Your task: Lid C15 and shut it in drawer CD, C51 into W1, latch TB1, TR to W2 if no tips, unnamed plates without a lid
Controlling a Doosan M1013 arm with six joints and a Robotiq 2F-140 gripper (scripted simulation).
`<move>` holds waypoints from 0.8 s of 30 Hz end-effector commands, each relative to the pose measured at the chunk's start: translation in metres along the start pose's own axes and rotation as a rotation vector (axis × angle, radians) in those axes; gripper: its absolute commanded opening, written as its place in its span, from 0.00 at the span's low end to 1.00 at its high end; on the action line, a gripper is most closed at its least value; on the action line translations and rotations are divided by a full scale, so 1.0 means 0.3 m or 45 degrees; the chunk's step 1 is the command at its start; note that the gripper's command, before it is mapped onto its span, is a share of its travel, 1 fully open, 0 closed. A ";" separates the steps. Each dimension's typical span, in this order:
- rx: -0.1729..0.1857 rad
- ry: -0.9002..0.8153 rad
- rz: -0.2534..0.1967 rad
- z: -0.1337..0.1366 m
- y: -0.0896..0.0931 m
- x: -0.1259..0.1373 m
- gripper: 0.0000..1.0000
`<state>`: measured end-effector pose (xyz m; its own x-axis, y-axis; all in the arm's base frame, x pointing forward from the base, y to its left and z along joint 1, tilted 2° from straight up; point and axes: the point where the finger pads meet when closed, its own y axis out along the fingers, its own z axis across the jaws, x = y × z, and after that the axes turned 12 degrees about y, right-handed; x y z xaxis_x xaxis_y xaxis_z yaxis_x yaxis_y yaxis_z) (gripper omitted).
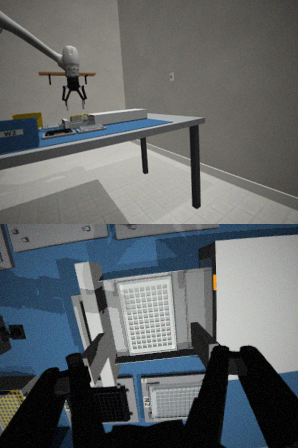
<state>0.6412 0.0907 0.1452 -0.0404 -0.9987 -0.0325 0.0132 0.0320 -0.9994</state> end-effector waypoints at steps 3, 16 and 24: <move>0.000 0.000 0.000 0.000 -0.022 0.000 0.66; 0.000 0.000 0.000 0.000 -0.053 0.000 0.66; 0.000 0.000 0.000 0.000 -0.053 0.000 0.66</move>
<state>0.6410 0.0902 0.1610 -0.0404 -0.9987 -0.0325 0.0132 0.0320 -0.9994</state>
